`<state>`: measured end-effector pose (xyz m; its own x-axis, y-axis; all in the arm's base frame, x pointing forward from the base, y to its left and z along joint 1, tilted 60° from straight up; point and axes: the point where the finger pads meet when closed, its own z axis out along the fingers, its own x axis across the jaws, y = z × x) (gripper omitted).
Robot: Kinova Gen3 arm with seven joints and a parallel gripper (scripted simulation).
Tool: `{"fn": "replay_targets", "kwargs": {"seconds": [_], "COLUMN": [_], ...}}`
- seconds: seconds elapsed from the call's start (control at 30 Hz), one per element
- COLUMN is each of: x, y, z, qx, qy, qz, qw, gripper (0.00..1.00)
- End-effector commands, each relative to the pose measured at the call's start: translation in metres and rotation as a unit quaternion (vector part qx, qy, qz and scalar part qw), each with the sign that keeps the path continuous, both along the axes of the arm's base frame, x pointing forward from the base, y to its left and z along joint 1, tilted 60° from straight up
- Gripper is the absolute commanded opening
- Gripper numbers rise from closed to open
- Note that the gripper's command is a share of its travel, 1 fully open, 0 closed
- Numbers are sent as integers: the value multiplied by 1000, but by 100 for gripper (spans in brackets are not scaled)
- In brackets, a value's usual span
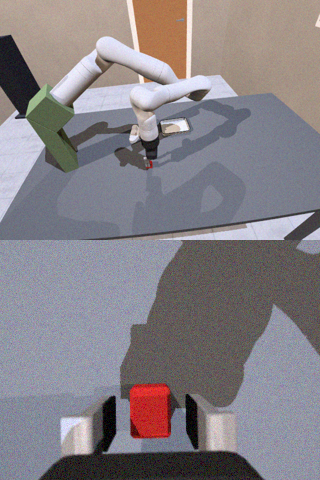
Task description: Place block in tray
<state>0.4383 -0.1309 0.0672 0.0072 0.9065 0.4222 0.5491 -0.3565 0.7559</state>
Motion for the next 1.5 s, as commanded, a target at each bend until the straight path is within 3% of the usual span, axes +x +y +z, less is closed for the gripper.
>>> {"fn": "replay_targets", "kwargs": {"seconds": [0.0,0.53,1.03,1.07,1.47], "x": [2,24,25,25,25], "y": [0,6,6,6,6], "z": [-1,-14,-15,-15,-15], "qx": [0,0,0,0,0], "qy": [0,0,0,0,0], "qz": [-1,-1,-1,-1,-1], "qw": [1000,1000,1000,1000,1000], "gripper": [84,84,84,0,0]}}
